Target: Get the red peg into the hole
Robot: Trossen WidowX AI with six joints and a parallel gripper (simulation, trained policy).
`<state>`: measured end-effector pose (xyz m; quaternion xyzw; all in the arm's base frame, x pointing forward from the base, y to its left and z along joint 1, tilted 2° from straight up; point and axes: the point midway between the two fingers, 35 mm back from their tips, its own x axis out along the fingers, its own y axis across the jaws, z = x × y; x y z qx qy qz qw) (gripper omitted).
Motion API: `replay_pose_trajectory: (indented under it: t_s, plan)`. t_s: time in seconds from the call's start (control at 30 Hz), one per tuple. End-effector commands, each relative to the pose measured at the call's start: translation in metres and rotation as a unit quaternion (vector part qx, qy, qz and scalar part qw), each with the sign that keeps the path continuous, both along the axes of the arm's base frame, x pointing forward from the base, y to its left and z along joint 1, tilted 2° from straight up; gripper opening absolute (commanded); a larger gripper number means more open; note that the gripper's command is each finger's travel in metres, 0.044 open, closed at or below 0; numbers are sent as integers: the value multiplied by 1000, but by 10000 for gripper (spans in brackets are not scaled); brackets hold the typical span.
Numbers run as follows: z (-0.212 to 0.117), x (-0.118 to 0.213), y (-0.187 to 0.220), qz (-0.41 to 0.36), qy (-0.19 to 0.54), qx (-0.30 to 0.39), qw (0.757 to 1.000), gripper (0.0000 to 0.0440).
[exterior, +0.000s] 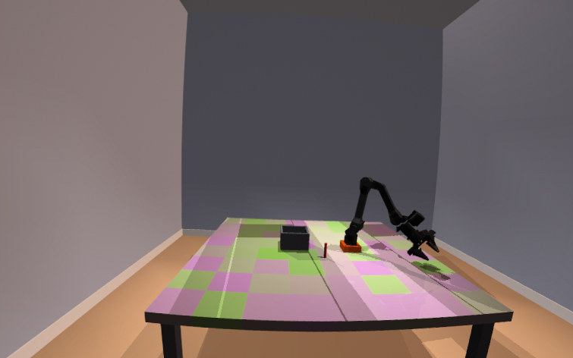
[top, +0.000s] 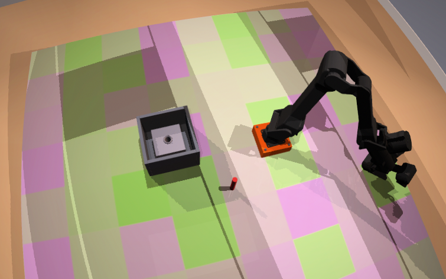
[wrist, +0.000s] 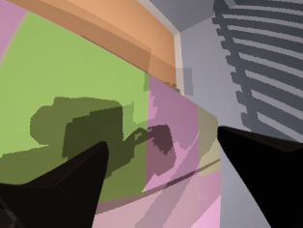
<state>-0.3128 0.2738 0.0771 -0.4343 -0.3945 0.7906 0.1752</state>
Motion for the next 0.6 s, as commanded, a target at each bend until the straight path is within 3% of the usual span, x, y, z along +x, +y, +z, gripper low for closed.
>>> replay_pose_trajectory:
  t_s: [0.0,0.07,0.3,0.57]
  plan:
    - [5,1,4,-10,10,-2,1000,417]
    - [16,6,15,-34,31,-9,999,440]
    - [47,38,57,-129,97,-41,986,440]
    - [73,90,95,-240,165,-78,953,440]
